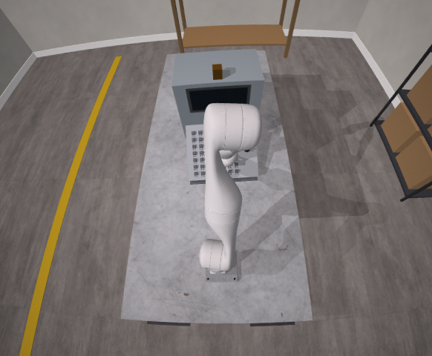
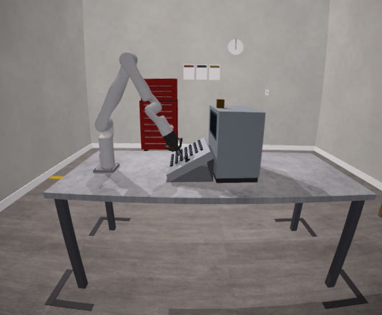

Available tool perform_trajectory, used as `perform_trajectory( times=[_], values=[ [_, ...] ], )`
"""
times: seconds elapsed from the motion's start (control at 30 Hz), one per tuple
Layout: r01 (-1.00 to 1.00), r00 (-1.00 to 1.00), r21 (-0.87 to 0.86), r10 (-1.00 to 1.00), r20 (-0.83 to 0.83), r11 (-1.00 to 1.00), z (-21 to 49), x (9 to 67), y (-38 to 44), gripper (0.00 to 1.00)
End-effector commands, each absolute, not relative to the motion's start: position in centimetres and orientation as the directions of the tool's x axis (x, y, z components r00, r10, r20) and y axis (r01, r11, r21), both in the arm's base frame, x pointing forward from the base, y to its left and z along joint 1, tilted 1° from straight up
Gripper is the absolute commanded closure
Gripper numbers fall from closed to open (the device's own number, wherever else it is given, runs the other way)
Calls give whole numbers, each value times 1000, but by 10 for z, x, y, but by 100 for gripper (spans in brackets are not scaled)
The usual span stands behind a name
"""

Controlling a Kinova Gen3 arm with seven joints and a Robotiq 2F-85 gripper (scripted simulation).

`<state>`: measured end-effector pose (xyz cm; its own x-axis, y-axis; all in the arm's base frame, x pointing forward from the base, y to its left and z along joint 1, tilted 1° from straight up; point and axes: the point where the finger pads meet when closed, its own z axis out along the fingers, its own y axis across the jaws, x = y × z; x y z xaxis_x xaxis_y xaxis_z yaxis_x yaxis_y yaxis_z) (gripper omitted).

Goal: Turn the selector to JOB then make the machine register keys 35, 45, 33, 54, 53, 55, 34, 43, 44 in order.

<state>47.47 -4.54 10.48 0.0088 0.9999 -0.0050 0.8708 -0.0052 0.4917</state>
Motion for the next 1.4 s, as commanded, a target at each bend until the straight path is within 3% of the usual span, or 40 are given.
perform_trajectory(
  times=[0.0, 1.37],
  values=[
    [868, -2, 496, 1000, -13, 8, 104, 479, -47, 90],
    [869, -3, 495, 1000, -12, 8, 100, 480, -46, 90]
  ],
)
